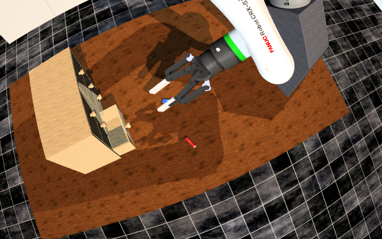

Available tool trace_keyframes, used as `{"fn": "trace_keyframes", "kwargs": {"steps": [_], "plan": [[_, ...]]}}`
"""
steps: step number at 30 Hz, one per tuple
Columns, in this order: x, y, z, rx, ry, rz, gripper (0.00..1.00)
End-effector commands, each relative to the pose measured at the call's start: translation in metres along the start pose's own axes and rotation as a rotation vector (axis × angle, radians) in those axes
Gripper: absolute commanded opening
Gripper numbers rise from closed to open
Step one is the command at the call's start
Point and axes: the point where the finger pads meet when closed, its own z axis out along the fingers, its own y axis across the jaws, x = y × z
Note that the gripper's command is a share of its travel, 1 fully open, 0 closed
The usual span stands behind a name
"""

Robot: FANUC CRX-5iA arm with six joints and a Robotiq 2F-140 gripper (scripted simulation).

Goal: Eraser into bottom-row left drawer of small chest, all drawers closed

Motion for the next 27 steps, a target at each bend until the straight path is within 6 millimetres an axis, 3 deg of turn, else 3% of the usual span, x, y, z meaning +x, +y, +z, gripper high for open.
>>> {"fn": "trace_keyframes", "kwargs": {"steps": [1, 18, 27], "plan": [[0.0, 0.0, 0.001, -0.003, 0.003, 0.0, 0.0], [-0.002, 0.0, 0.005, -0.003, 0.004, 0.0, 0.0], [-0.016, 0.0, 0.037, -0.003, 0.004, 0.0, 0.0]]}}
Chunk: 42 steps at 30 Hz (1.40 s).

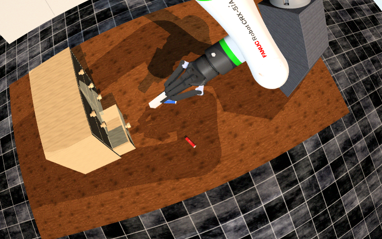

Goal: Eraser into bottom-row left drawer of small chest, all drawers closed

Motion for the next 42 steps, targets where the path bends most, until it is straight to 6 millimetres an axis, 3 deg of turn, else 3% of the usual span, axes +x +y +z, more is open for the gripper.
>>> {"fn": "trace_keyframes", "kwargs": {"steps": [1, 6, 17, 42], "plan": [[-0.009, 0.0, 0.02, 0.001, 0.0, 0.0, 0.0], [-0.02, 0.0, 0.046, 0.001, 0.0, 0.0, 0.0], [-0.034, 0.0, 0.078, 0.001, 0.0, 0.0, 0.0], [-0.035, 0.0, 0.08, 0.001, 0.0, 0.0, 0.0]]}}
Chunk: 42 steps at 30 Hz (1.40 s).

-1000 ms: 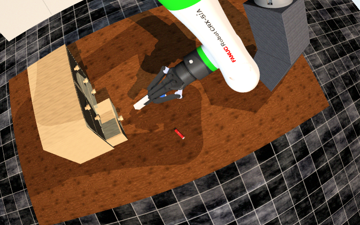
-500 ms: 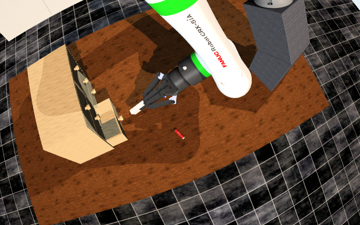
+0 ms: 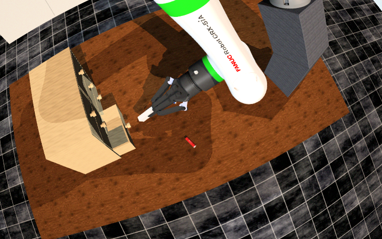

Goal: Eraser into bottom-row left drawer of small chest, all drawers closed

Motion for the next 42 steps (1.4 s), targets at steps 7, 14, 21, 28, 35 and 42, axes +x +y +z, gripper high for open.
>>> {"fn": "trace_keyframes", "kwargs": {"steps": [7, 14, 21, 28, 35, 42], "plan": [[0.0, 0.0, 0.0, 0.0, 0.0, 0.0, 0.0], [0.001, 0.0, 0.001, 0.0, 0.0, 0.0, 0.0], [0.002, 0.0, 0.003, 0.0, 0.0, 0.0, 0.0], [0.005, 0.0, 0.008, 0.0, 0.0, 0.0, 0.0], [0.007, 0.0, 0.013, 0.0, 0.0, 0.0, 0.0], [0.012, 0.0, 0.021, 0.0, 0.0, 0.0, 0.0]]}}
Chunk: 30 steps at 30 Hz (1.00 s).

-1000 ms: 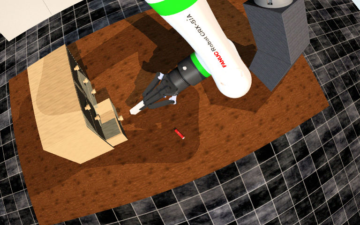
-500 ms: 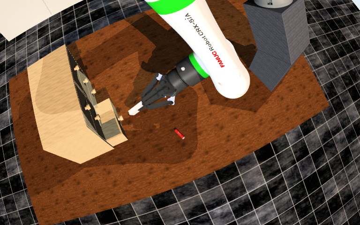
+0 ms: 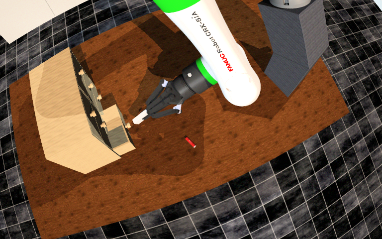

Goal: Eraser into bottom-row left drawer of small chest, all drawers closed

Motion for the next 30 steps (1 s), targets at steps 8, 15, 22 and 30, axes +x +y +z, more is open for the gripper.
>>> {"fn": "trace_keyframes", "kwargs": {"steps": [8, 15, 22, 30], "plan": [[0.008, 0.0, 0.014, 0.0, 0.0, 0.0, 0.0], [0.014, 0.0, 0.023, 0.0, 0.0, 0.0, 0.0], [0.02, 0.0, 0.035, 0.0, 0.0, 0.0, 0.0], [0.025, 0.0, 0.044, 0.0, 0.0, 0.0, 0.0]]}}
